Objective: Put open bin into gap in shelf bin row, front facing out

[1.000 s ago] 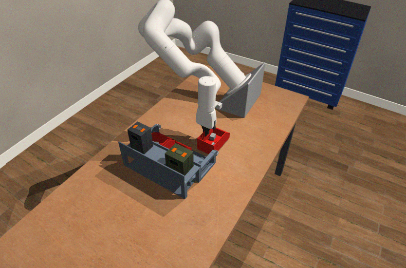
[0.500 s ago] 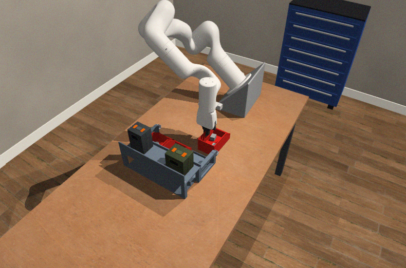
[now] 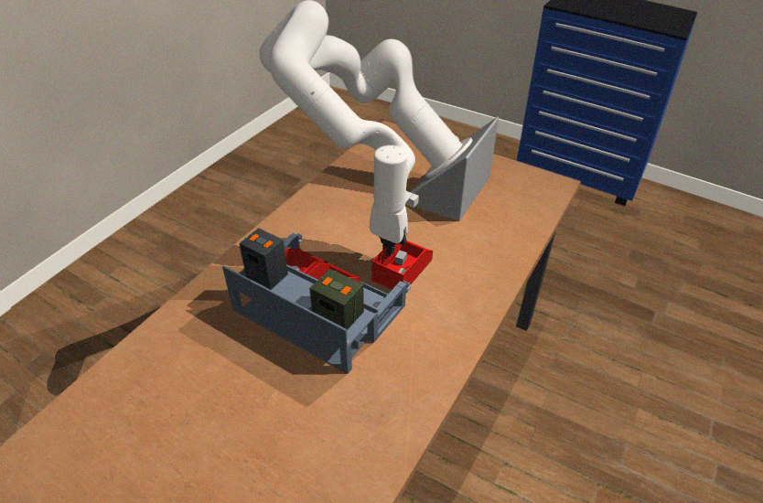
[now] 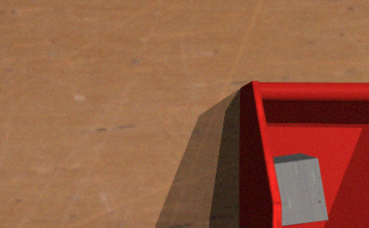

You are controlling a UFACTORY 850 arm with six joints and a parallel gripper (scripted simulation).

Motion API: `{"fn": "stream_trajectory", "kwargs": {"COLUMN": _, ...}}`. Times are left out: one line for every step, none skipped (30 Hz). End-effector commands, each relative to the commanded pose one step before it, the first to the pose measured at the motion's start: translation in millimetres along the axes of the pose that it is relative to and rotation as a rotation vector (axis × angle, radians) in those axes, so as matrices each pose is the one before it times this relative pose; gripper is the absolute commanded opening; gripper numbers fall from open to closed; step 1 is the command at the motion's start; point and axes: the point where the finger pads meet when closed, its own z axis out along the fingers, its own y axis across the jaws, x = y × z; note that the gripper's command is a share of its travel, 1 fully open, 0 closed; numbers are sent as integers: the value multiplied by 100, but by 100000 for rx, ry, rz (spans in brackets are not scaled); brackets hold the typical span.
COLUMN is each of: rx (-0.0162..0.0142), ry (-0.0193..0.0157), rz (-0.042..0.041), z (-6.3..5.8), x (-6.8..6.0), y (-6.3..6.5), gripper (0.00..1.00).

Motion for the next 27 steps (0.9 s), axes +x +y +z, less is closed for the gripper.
{"fn": "stream_trajectory", "kwargs": {"rx": -68, "ry": -126, "rz": 52, "z": -48, "x": -57, "y": 23, "gripper": 0}}
{"fn": "stream_trajectory", "kwargs": {"rx": 0, "ry": 0, "rz": 0, "z": 0, "x": 0, "y": 0, "gripper": 0}}
{"fn": "stream_trajectory", "kwargs": {"rx": 0, "ry": 0, "rz": 0, "z": 0, "x": 0, "y": 0, "gripper": 0}}
{"fn": "stream_trajectory", "kwargs": {"rx": 0, "ry": 0, "rz": 0, "z": 0, "x": 0, "y": 0, "gripper": 0}}
{"fn": "stream_trajectory", "kwargs": {"rx": 0, "ry": 0, "rz": 0, "z": 0, "x": 0, "y": 0, "gripper": 0}}
{"fn": "stream_trajectory", "kwargs": {"rx": -1, "ry": -1, "rz": 2, "z": -3, "x": -2, "y": 0, "gripper": 29}}
{"fn": "stream_trajectory", "kwargs": {"rx": 0, "ry": 0, "rz": 0, "z": 0, "x": 0, "y": 0, "gripper": 29}}
{"fn": "stream_trajectory", "kwargs": {"rx": 0, "ry": 0, "rz": 0, "z": 0, "x": 0, "y": 0, "gripper": 29}}
{"fn": "stream_trajectory", "kwargs": {"rx": 0, "ry": 0, "rz": 0, "z": 0, "x": 0, "y": 0, "gripper": 29}}
{"fn": "stream_trajectory", "kwargs": {"rx": 0, "ry": 0, "rz": 0, "z": 0, "x": 0, "y": 0, "gripper": 29}}
{"fn": "stream_trajectory", "kwargs": {"rx": 0, "ry": 0, "rz": 0, "z": 0, "x": 0, "y": 0, "gripper": 29}}
{"fn": "stream_trajectory", "kwargs": {"rx": 0, "ry": 0, "rz": 0, "z": 0, "x": 0, "y": 0, "gripper": 29}}
{"fn": "stream_trajectory", "kwargs": {"rx": 0, "ry": 0, "rz": 0, "z": 0, "x": 0, "y": 0, "gripper": 29}}
{"fn": "stream_trajectory", "kwargs": {"rx": 0, "ry": 0, "rz": 0, "z": 0, "x": 0, "y": 0, "gripper": 29}}
{"fn": "stream_trajectory", "kwargs": {"rx": 0, "ry": 0, "rz": 0, "z": 0, "x": 0, "y": 0, "gripper": 29}}
{"fn": "stream_trajectory", "kwargs": {"rx": 0, "ry": 0, "rz": 0, "z": 0, "x": 0, "y": 0, "gripper": 29}}
{"fn": "stream_trajectory", "kwargs": {"rx": 0, "ry": 0, "rz": 0, "z": 0, "x": 0, "y": 0, "gripper": 29}}
{"fn": "stream_trajectory", "kwargs": {"rx": 0, "ry": 0, "rz": 0, "z": 0, "x": 0, "y": 0, "gripper": 29}}
{"fn": "stream_trajectory", "kwargs": {"rx": 0, "ry": 0, "rz": 0, "z": 0, "x": 0, "y": 0, "gripper": 29}}
{"fn": "stream_trajectory", "kwargs": {"rx": 0, "ry": 0, "rz": 0, "z": 0, "x": 0, "y": 0, "gripper": 29}}
{"fn": "stream_trajectory", "kwargs": {"rx": 0, "ry": 0, "rz": 0, "z": 0, "x": 0, "y": 0, "gripper": 29}}
{"fn": "stream_trajectory", "kwargs": {"rx": 0, "ry": 0, "rz": 0, "z": 0, "x": 0, "y": 0, "gripper": 29}}
{"fn": "stream_trajectory", "kwargs": {"rx": -3, "ry": -2, "rz": 1, "z": -1, "x": -1, "y": 1, "gripper": 29}}
{"fn": "stream_trajectory", "kwargs": {"rx": 0, "ry": 0, "rz": 0, "z": 0, "x": 0, "y": 0, "gripper": 29}}
{"fn": "stream_trajectory", "kwargs": {"rx": 0, "ry": 0, "rz": 0, "z": 0, "x": 0, "y": 0, "gripper": 29}}
{"fn": "stream_trajectory", "kwargs": {"rx": 0, "ry": 0, "rz": 0, "z": 0, "x": 0, "y": 0, "gripper": 29}}
{"fn": "stream_trajectory", "kwargs": {"rx": 0, "ry": 0, "rz": 0, "z": 0, "x": 0, "y": 0, "gripper": 29}}
